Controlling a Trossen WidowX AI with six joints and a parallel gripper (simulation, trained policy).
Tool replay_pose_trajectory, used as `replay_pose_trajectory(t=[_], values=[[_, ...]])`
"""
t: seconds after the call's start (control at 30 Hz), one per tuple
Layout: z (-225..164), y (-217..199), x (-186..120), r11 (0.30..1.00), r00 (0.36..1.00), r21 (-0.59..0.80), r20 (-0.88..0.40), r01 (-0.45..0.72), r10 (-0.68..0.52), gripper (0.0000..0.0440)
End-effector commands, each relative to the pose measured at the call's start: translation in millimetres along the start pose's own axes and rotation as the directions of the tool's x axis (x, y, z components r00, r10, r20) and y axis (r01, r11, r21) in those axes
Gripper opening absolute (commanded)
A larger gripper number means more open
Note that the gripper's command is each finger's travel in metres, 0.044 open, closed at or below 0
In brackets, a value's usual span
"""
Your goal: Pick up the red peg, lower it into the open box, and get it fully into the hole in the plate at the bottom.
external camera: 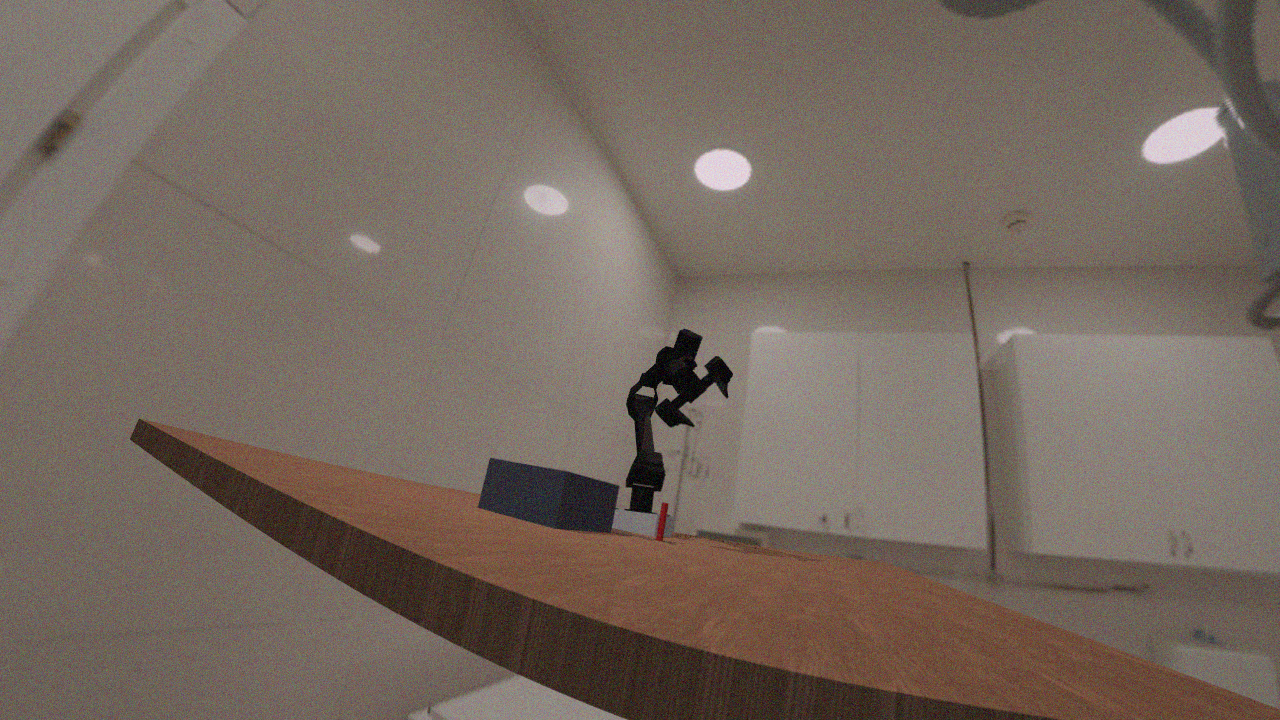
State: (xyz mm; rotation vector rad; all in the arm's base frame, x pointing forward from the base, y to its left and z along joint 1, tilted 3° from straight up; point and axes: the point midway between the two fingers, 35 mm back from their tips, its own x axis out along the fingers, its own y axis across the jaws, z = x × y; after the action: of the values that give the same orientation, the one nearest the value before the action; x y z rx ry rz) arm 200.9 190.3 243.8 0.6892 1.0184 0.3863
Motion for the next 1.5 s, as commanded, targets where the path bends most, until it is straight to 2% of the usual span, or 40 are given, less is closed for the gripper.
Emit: replay_pose_trajectory(t=[0.0, 0.33, 0.73, 1.07, 1.47], values=[[-2.1, -19.3, 4.9, 0.994, 0.996, 0.056, -0.018, 0.092, -0.091, 0.0440], [-19.7, -75.0, 10.8, 0.901, 0.923, 0.202, -0.125, 0.383, -0.365, 0.0440], [-47.2, -128.0, 19.2, 0.672, 0.730, 0.286, -0.280, 0.683, -0.623, 0.0440], [-59.4, -153.8, 35.6, 0.537, 0.612, 0.295, -0.335, 0.790, -0.716, 0.0440], [-70.1, -180.6, 64.4, 0.482, 0.559, 0.290, -0.334, 0.827, -0.759, 0.0440]])
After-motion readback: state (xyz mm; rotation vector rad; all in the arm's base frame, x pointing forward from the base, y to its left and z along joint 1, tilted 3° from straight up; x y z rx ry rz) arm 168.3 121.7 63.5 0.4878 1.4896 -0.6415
